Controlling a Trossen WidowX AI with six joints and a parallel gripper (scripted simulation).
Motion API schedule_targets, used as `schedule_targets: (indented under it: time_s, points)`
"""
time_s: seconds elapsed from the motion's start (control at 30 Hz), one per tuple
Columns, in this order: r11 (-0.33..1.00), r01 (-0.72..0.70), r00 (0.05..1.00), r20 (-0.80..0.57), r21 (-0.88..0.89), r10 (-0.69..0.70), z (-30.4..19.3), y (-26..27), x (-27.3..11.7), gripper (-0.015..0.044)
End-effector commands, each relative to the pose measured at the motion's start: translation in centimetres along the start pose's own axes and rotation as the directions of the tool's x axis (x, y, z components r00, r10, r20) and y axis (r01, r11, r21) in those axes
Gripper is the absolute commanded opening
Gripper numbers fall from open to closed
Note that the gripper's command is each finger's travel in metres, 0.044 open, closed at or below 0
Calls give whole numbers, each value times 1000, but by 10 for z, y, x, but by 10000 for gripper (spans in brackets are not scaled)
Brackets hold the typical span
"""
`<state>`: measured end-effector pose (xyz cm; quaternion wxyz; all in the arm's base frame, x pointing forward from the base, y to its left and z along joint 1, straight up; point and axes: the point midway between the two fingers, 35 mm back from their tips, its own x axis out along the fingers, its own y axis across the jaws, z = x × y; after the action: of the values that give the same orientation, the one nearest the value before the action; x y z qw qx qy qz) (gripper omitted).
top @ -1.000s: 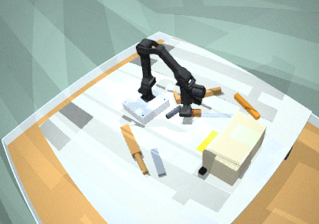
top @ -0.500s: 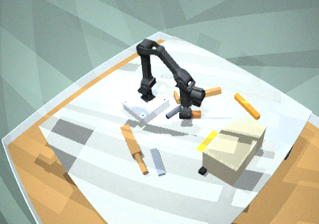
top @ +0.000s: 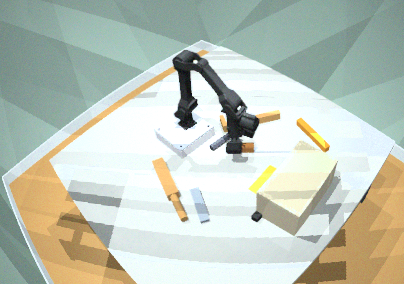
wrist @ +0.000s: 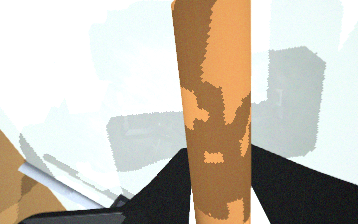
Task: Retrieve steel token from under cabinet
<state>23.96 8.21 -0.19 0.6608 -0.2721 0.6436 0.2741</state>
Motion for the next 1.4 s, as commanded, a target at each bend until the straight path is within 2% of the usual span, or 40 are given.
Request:
schedule_targets:
  time_s: [0.0, 1.37]
  points:
    - [1000, 3, 1000, 2, 5, -3, 0, -4, -1, 0]
    - [1000, 6, 1000, 1, 5, -6, -15, -39, -1, 0]
